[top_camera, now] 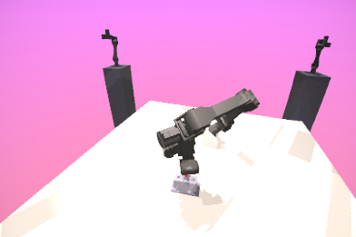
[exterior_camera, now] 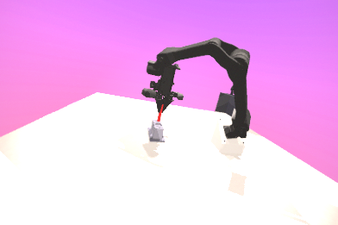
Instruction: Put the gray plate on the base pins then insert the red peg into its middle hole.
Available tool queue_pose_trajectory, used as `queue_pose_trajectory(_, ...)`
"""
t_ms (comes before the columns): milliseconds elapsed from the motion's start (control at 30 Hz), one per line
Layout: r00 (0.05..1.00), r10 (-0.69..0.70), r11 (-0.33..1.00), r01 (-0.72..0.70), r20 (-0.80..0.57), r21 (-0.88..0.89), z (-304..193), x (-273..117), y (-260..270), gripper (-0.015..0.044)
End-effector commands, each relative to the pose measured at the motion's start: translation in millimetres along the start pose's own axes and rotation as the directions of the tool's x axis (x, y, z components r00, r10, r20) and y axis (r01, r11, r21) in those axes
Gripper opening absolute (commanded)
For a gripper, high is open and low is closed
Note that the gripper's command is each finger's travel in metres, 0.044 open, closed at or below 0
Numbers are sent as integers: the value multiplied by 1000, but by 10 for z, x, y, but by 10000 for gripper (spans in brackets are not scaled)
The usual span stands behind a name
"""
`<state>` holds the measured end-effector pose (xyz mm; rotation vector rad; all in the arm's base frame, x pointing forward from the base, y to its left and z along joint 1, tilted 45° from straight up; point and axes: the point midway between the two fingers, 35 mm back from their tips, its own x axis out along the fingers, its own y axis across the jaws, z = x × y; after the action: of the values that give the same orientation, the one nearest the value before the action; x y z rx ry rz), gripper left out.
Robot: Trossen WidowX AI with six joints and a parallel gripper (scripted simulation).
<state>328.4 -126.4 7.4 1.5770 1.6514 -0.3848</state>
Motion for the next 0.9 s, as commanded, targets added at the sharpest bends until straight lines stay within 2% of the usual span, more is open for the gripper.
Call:
queue_pose_trajectory(0, 1000, -1, 1000, 1, 1, -4, 15, -1, -4, 0)
queue_pose_trajectory(867, 1000, -4, 1000, 4, 5, -10, 21, 175, -5, 0)
